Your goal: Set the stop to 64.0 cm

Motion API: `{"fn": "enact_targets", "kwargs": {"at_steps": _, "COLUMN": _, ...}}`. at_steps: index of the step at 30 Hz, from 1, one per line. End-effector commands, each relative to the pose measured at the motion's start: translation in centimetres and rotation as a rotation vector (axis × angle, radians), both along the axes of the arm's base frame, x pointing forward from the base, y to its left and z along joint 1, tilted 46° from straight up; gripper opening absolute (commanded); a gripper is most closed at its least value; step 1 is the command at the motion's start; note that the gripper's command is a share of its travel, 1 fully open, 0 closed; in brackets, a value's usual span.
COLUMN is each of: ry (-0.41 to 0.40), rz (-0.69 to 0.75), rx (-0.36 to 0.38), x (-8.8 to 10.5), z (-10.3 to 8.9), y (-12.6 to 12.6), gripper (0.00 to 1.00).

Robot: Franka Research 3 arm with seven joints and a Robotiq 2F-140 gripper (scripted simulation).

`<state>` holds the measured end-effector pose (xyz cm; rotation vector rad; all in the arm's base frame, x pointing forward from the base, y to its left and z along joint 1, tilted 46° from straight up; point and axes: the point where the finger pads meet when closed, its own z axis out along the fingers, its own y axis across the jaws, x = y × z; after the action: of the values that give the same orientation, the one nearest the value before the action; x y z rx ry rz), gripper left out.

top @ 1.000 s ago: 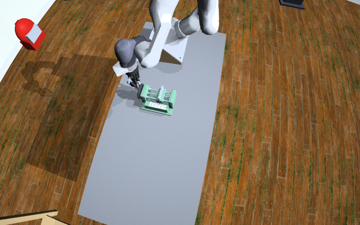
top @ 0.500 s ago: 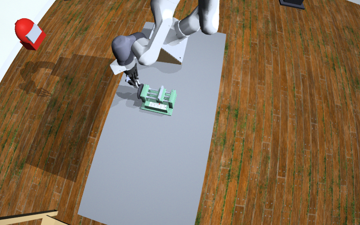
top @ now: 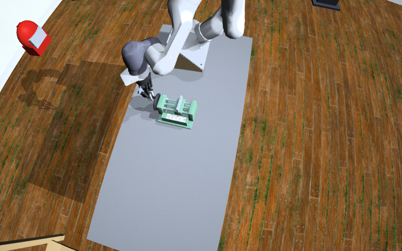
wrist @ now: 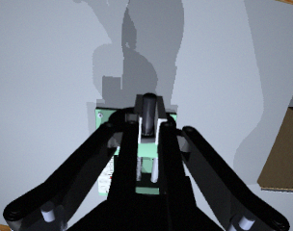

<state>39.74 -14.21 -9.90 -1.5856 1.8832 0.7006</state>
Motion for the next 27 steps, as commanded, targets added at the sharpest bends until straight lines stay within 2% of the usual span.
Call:
{"fn": "enact_targets", "kwargs": {"at_steps": 1, "ry": 0.001, "rz": -0.009, "rx": -0.004, "x": 0.8, "z": -0.1, "y": -0.2, "gripper": 0.04}}
{"fn": "enact_targets", "kwargs": {"at_steps": 27, "ry": 0.001, "rz": -0.009, "rx": -0.004, "x": 3.4, "z": -1.1, "y": 0.3, "gripper": 0.04}}
